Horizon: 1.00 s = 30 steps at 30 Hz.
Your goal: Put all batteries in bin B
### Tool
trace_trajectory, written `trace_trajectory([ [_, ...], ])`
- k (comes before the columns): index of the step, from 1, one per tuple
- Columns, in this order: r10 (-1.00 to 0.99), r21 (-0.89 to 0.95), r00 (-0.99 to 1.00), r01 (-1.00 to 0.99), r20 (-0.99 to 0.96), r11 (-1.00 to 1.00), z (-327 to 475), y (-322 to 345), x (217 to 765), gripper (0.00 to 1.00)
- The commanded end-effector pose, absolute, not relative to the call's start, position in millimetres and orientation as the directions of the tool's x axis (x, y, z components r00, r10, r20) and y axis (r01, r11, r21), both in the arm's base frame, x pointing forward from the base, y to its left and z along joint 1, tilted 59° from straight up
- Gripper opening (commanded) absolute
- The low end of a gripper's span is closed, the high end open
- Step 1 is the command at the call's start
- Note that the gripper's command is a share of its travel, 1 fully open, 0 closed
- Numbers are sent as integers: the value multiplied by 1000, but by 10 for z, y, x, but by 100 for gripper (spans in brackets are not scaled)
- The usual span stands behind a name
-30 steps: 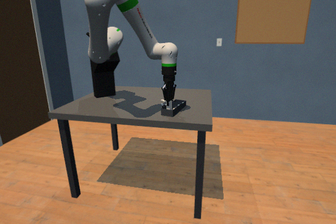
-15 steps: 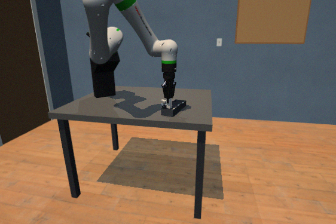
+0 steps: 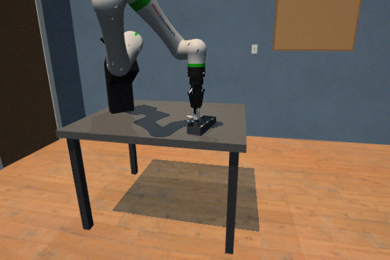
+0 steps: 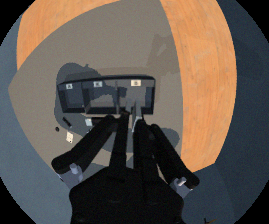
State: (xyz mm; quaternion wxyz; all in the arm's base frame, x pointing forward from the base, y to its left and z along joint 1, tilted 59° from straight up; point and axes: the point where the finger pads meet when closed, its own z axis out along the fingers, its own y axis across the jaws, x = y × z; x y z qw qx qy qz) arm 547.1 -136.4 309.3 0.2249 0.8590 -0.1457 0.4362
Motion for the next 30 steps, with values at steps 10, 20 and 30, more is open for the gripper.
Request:
trace_trajectory([
  [10,-55,258,576,-447,815,-856,2883,-959,5612,5],
  [20,-55,258,576,-447,815,-856,2718,-685,5731,5],
  [30,-55,258,576,-447,815,-856,2607,-795,5877,5],
])
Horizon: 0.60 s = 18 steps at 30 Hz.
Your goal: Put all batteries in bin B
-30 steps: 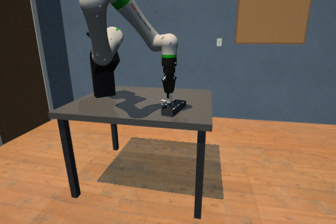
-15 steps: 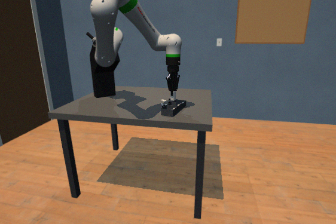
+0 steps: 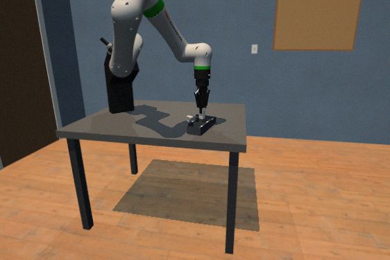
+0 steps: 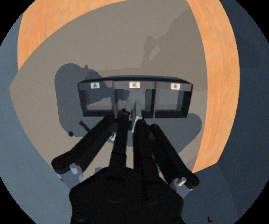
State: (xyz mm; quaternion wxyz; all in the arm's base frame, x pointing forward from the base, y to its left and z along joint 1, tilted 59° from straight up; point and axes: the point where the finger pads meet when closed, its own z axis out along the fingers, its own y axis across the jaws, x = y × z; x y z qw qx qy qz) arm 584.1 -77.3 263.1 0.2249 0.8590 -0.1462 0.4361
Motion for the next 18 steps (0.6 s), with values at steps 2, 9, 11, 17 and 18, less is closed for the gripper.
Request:
trace_trajectory([
  [2,-55,258,576,-447,815,-856,2580,-822,5913,5],
  [9,-55,258,576,-447,815,-856,2483,-918,6041,5],
  [11,-55,258,576,-447,815,-856,2455,-946,6077,5],
  [17,-55,258,576,-447,815,-856,2424,-977,6119,5],
  [18,-55,258,576,-447,815,-856,2424,-977,6119,5],
])
